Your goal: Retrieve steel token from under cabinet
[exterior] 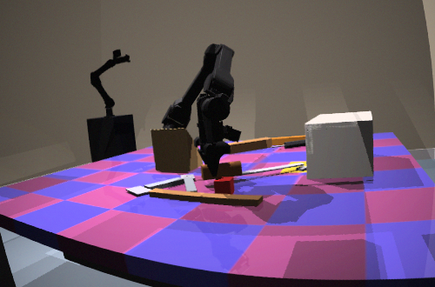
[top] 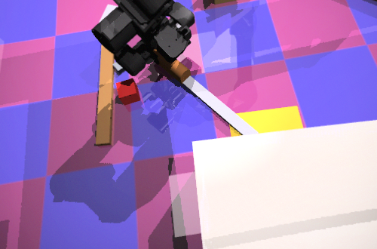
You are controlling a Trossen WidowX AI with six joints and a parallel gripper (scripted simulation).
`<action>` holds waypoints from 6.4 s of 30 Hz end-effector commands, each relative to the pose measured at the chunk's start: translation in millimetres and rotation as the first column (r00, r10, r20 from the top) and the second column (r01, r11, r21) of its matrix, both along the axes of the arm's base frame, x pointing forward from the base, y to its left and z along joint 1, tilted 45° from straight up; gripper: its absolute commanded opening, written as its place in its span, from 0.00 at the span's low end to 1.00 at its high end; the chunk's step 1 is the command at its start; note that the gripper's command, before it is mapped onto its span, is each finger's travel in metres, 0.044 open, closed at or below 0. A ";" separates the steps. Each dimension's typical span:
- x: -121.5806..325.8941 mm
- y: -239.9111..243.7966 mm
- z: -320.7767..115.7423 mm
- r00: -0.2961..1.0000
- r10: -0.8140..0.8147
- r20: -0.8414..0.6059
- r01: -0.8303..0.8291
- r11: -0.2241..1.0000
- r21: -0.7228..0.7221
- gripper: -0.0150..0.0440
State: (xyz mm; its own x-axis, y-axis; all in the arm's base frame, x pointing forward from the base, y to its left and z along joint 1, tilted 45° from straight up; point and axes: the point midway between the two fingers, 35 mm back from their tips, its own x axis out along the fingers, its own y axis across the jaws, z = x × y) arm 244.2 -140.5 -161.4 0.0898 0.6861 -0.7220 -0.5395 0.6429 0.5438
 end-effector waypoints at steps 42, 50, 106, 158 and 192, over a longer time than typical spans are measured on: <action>4.7 -33.1 -24.6 1.000 -0.007 0.013 0.007 1.000 -0.007 0.25; 5.4 -37.7 -28.6 1.000 -0.007 0.013 0.007 1.000 -0.007 0.25; 5.5 -46.7 -49.3 1.000 -0.007 0.013 0.007 1.000 -0.008 0.71; 5.5 -42.9 -53.3 1.000 -0.007 0.013 0.007 1.000 -0.008 0.25; 5.1 -46.1 -50.3 1.000 -0.005 0.015 0.005 1.000 -0.009 0.71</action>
